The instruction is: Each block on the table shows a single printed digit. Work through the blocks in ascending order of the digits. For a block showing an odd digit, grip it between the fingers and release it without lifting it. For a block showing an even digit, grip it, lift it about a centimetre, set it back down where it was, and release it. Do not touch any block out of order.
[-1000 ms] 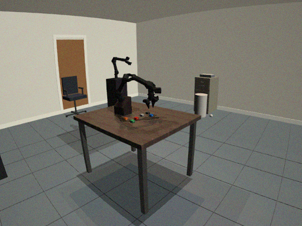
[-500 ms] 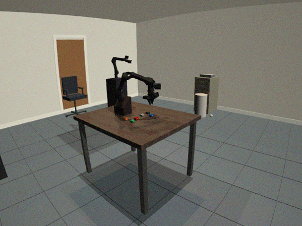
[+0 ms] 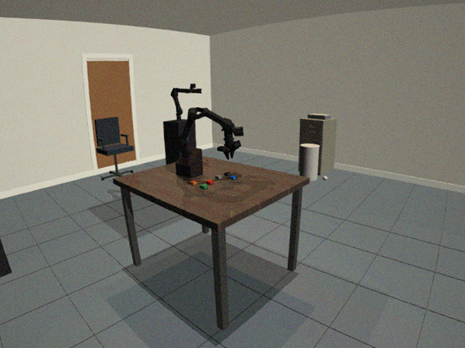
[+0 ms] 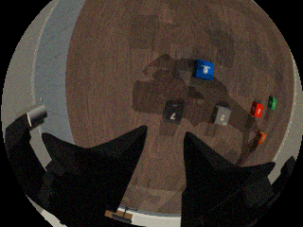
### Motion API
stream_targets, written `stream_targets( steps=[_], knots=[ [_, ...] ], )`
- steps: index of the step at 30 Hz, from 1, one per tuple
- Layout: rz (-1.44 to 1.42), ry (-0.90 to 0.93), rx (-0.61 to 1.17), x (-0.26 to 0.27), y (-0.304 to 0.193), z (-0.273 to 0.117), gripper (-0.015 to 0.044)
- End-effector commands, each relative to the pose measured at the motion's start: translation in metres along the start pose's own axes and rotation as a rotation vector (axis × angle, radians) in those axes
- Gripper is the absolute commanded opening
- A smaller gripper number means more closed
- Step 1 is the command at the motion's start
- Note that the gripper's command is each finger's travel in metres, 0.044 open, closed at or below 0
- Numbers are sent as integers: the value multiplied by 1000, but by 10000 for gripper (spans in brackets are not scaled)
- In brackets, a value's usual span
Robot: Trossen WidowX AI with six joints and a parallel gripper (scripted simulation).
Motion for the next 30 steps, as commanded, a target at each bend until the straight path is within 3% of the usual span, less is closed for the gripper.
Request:
stream_targets(
  steps=[1,7,30],
  knots=[
    [-9,-25,27,-5,-7,59,251],
    [-9,-27,27,-7,-9,72,400],
    [-9,-29,27,-8,-10,107,400]
  ],
)
Point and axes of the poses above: the point midway between the two fingers, 35 mm back from their tips, its own z axis out along the fingers, its own x axis across the jaws, y = z × x, the point moved 5 cm from there along -z, back along the fingers, and after that the axes turned 1 degree about -z, right-handed, at the moved point
